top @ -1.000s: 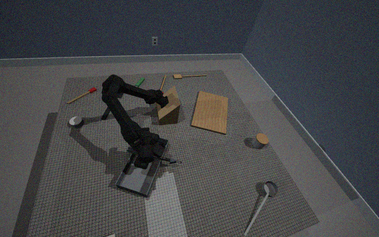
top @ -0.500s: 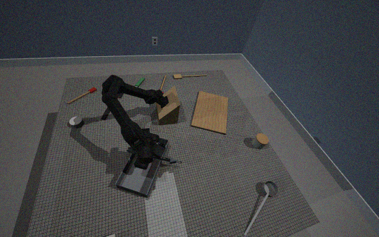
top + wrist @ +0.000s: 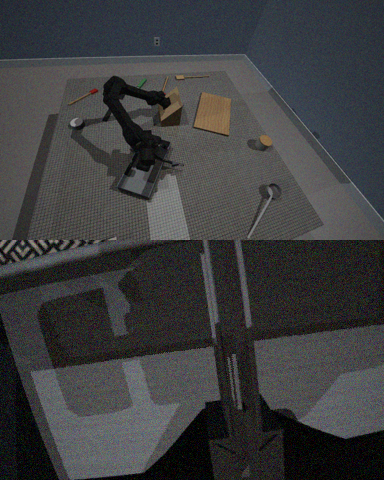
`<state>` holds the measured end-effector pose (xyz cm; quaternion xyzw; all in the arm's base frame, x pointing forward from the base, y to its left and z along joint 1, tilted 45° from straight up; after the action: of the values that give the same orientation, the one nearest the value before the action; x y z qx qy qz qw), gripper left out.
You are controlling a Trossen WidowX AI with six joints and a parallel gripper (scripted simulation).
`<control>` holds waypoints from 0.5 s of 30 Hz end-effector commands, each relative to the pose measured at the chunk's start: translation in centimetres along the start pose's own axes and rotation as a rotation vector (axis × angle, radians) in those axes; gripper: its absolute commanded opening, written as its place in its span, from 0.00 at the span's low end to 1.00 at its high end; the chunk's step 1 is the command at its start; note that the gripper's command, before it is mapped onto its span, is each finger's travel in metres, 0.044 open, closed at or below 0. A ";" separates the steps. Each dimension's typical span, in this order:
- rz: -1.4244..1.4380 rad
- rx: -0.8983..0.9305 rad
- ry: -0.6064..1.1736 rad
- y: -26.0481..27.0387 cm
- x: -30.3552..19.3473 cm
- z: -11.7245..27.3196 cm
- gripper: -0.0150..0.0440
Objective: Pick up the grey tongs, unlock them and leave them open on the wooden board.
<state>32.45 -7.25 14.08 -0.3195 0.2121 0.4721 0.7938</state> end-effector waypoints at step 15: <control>0.002 0.002 -0.008 -0.5 0.5 5.0 0.00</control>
<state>32.67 -5.90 15.34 -0.3096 0.2246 0.4704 0.7952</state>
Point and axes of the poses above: the point midway between the two fingers, 35 mm back from their tips, its own z axis back along the fingers, its own y axis across the jaws, x = y × z, the point moved 10 cm from there along z, back along the fingers, and after that the axes turned 2 degrees about z, right-handed, at the moved point
